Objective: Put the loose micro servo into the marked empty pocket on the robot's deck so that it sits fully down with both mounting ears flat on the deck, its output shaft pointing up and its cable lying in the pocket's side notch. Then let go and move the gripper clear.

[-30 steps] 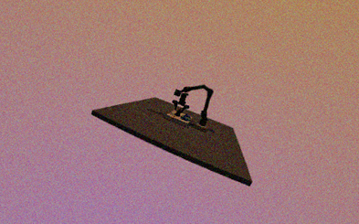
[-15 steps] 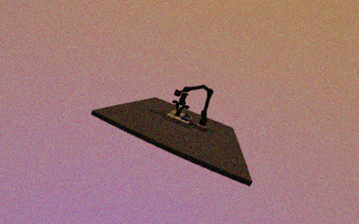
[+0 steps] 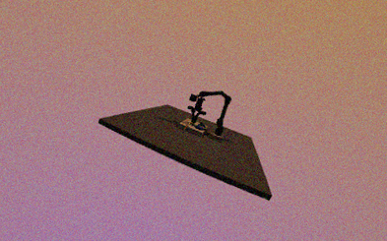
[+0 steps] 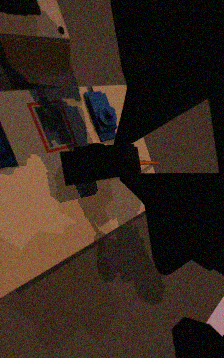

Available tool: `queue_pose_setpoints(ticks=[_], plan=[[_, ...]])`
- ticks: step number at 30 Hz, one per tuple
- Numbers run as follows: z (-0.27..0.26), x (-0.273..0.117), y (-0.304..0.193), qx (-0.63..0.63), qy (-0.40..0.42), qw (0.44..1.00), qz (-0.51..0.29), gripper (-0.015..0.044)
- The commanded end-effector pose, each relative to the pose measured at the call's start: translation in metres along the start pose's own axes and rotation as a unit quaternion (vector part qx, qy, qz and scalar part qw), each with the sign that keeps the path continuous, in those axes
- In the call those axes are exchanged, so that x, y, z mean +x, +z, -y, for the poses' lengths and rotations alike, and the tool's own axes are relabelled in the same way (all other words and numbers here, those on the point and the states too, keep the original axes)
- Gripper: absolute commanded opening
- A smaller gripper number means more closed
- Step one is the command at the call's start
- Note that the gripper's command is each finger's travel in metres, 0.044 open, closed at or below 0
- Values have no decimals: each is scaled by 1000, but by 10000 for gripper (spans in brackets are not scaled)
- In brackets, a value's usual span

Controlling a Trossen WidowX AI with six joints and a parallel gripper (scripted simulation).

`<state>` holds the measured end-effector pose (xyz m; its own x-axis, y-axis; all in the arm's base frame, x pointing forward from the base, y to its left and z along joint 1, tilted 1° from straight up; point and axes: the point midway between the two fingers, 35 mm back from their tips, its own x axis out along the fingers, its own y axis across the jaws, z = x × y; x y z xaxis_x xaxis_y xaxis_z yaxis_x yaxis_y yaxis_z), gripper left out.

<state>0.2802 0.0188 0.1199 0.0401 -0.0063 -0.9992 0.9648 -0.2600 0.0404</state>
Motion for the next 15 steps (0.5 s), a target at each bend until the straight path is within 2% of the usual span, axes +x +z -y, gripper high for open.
queue_pose_setpoints(ticks=[1, 15], plan=[[1, -3, 1, 2, 4, 1000, 1, 0], [-11, -4, 8, 2, 5, 1000, 1, 0]])
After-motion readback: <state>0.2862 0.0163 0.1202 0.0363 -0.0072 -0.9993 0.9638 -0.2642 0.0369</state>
